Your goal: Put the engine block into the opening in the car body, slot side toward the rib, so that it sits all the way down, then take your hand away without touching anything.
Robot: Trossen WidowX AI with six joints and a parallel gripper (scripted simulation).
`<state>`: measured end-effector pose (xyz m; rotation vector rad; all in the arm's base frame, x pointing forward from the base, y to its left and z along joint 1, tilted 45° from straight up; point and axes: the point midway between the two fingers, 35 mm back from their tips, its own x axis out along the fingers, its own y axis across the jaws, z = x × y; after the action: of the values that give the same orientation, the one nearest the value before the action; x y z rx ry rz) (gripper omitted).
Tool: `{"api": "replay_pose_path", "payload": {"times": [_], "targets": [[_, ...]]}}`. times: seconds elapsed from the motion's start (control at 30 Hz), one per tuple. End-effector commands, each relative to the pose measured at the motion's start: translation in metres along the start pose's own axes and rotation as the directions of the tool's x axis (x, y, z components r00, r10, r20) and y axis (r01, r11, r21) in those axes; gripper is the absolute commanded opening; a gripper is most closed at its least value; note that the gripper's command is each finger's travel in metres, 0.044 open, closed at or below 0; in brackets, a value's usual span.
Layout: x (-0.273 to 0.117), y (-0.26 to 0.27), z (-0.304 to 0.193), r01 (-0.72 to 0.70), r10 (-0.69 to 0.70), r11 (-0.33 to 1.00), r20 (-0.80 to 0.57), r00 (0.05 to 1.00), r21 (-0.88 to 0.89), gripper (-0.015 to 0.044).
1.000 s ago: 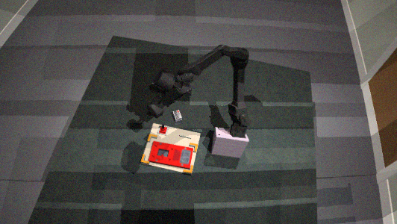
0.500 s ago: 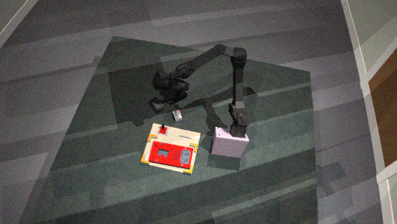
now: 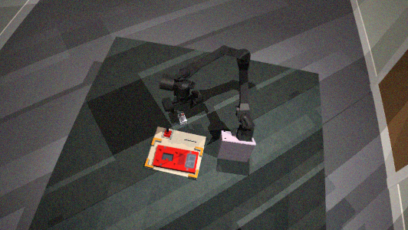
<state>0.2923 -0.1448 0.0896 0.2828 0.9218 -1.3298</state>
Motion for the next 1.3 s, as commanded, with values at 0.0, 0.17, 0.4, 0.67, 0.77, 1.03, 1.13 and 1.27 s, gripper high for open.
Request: {"api": "replay_pose_path", "payload": {"times": [0.0, 0.17, 0.4, 0.67, 0.77, 1.03, 1.13, 1.27], "targets": [[0.003, -0.004, 0.001, 0.017, -0.016, 0.999, -0.013, 1.000, 0.029, 0.0440], [0.038, -0.005, 0.001, 0.017, -0.017, 0.999, -0.011, 1.000, 0.029, 0.0440], [0.051, -0.005, 0.000, 0.018, -0.017, 0.999, -0.011, 1.000, 0.029, 0.0440], [0.058, -0.005, 0.000, 0.018, -0.017, 0.999, -0.011, 1.000, 0.029, 0.0440], [0.063, -0.005, 0.000, 0.018, -0.017, 0.999, -0.011, 1.000, 0.029, 0.0440], [0.076, -0.005, 0.000, 0.018, -0.018, 0.999, -0.010, 1.000, 0.029, 0.0440], [0.079, -0.005, 0.000, 0.018, -0.018, 0.999, -0.010, 1.000, 0.029, 0.0440], [0.080, -0.005, 0.000, 0.018, -0.018, 0.999, -0.010, 1.000, 0.029, 0.0361]]}}
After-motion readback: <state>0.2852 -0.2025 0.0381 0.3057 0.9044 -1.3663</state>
